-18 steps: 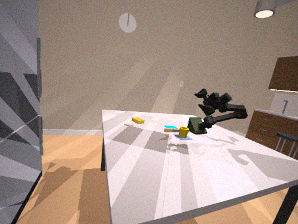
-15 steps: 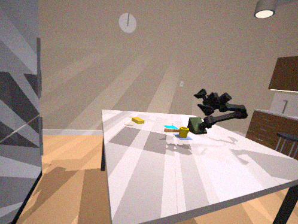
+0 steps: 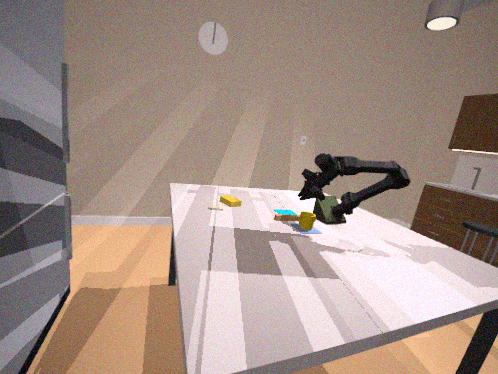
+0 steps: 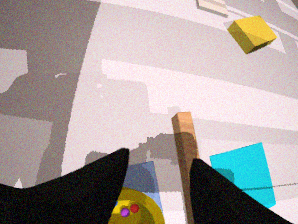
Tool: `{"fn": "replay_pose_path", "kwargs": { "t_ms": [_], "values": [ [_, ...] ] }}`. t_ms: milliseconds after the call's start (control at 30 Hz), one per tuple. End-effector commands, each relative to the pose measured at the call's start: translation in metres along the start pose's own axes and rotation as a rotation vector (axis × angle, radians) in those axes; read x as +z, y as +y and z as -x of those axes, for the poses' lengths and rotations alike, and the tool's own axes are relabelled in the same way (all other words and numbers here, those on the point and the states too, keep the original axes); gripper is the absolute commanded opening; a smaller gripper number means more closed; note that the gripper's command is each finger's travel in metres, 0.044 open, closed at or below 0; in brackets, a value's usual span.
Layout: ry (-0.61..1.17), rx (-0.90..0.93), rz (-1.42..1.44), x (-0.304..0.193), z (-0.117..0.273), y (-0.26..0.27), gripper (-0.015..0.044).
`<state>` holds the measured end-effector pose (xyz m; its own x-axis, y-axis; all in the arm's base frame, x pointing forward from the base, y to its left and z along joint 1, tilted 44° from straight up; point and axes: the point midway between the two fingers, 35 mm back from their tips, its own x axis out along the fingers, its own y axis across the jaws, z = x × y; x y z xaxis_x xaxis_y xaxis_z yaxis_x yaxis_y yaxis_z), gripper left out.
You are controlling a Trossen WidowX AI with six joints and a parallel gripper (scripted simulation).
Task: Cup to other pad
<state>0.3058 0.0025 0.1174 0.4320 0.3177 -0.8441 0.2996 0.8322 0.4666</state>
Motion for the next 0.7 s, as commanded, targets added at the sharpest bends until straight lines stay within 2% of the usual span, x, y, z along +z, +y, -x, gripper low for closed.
{"fn": "replay_pose_path", "kwargs": {
  "t_ms": [0, 100, 667],
  "values": [
    [0.564, -0.025, -0.586, -0.056, -0.007, -0.018, 0.0167],
    [0.691, -0.038, -0.741, -0.068, 0.0, -0.019, 0.0167],
    [0.69, -0.038, -0.741, -0.073, -0.005, -0.018, 0.0167]
  ]
}}
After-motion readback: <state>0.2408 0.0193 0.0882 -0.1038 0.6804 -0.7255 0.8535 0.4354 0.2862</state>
